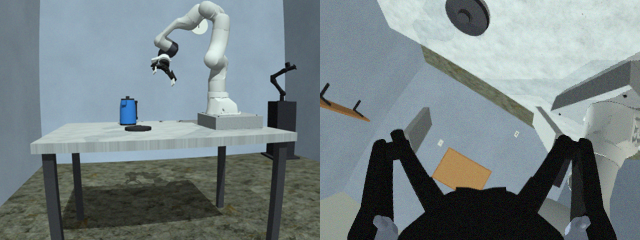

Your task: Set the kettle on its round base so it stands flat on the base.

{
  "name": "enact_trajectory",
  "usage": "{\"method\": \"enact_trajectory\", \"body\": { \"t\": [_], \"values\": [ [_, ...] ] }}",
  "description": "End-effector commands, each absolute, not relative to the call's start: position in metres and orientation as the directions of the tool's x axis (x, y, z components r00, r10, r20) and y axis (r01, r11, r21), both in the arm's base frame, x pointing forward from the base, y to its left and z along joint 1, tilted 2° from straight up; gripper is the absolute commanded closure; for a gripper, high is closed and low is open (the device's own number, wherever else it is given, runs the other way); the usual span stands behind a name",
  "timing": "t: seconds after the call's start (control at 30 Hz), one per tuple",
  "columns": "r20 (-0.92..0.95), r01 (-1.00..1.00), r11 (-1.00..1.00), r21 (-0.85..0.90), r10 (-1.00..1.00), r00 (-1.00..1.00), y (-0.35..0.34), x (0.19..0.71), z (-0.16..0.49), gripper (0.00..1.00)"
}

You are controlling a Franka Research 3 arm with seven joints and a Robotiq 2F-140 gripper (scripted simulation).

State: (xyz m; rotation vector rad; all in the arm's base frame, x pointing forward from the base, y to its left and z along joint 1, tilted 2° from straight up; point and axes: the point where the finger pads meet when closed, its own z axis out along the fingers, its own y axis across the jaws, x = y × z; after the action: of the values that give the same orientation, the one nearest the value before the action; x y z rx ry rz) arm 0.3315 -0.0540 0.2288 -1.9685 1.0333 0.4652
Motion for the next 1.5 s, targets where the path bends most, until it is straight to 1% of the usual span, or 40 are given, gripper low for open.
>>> {"method": "enact_trajectory", "body": {
  "t": [0.0, 0.53, 0.57, 1.1, 1.47],
  "values": [
    [-0.640, -0.805, -0.304, -0.509, -0.492, 0.591, -0.054, 0.331, 0.229, 0.00],
    [-0.640, -0.805, -0.304, -0.509, -0.492, 0.591, -0.054, 0.331, 0.229, 0.00],
    [-0.640, -0.805, -0.304, -0.509, -0.492, 0.591, -0.054, 0.331, 0.229, 0.53],
    [-0.630, -0.806, -0.369, -0.463, -0.503, 0.592, -0.058, 0.341, 0.234, 0.53],
    [-0.573, -0.786, -0.527, -0.323, -0.552, 0.606, -0.067, 0.376, 0.254, 0.53]
  ]
}}
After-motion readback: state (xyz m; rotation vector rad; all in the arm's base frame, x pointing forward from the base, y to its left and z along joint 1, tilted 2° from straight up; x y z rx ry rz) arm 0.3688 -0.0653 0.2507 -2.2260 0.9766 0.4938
